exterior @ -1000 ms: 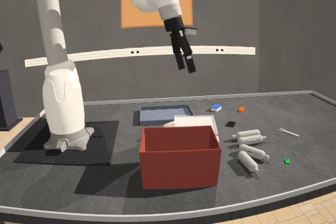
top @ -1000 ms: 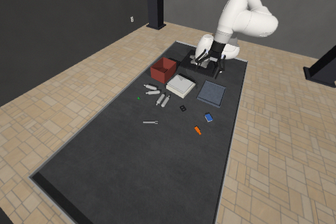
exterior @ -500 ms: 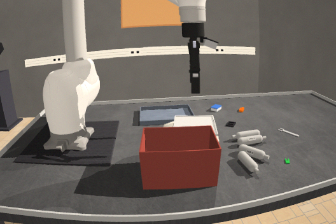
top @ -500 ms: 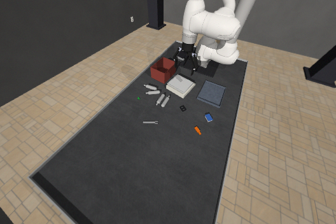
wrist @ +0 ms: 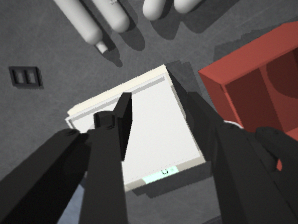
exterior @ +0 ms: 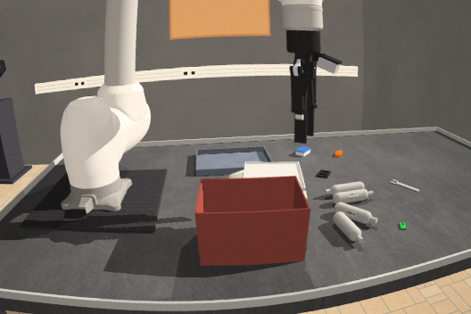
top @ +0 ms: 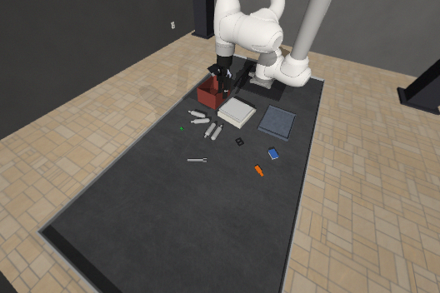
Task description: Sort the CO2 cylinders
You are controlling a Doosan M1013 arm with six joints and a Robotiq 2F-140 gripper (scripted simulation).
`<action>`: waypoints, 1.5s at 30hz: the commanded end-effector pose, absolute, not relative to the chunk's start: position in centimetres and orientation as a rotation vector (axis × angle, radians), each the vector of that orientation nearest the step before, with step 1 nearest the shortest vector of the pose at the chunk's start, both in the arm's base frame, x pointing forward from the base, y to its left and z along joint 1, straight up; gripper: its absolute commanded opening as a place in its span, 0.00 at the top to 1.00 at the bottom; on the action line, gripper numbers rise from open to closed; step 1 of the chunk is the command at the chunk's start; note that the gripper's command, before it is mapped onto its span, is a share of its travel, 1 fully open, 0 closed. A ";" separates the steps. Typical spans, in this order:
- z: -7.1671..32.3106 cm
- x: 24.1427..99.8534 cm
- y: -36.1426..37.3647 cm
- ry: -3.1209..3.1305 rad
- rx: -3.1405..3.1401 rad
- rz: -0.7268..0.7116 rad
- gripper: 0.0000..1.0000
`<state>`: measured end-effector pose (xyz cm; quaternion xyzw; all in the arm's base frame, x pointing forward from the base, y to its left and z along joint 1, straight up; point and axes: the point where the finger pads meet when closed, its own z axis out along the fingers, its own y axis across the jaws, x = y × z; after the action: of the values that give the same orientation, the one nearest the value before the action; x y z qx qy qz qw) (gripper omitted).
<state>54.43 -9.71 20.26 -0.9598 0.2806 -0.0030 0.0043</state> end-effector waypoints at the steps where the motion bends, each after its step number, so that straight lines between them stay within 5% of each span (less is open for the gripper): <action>1: 20.2 58.1 -15.7 1.291 -2.859 -0.007 0.68; 8: 19.8 62.2 -23.9 1.816 -2.557 -0.009 0.68; 22: 18.0 62.2 -23.9 2.059 -2.377 -0.001 0.68; 45: 7.4 62.3 -23.8 2.059 -2.377 -0.001 0.68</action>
<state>62.18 -23.83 8.21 -0.7559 0.6547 0.0006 -0.0022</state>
